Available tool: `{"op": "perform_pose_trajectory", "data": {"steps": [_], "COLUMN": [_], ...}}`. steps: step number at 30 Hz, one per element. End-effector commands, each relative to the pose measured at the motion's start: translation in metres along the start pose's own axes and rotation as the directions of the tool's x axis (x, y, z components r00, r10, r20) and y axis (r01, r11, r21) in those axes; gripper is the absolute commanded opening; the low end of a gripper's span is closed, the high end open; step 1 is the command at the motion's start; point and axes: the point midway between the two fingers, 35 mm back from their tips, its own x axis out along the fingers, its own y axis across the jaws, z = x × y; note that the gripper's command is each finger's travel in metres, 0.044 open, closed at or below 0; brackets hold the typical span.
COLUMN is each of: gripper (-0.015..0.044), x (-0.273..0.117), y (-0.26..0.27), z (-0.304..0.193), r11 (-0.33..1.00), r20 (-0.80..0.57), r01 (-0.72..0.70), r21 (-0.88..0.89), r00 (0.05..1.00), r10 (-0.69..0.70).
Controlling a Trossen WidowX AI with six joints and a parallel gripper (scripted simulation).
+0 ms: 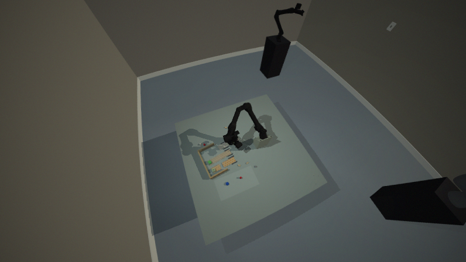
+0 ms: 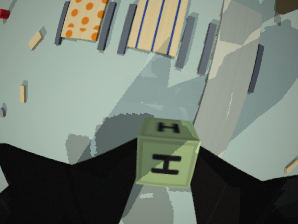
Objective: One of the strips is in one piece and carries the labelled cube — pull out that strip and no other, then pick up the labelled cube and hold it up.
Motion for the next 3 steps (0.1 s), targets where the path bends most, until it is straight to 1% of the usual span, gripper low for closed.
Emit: {"op": "perform_pose_trajectory", "data": {"steps": [1,3], "gripper": [0.0,0.0], "x": [-0.0003,-0.0003], "y": [-0.0004,-0.0004], "z": [-0.0003,-0.0003], "r11": [1.0,1.0], "r20": [-0.001,-0.001], "r01": [0.001,0.001], "r21": [0.003,0.003], "r00": [1.0,1.0], "r10": [-0.001,-0.001]}}
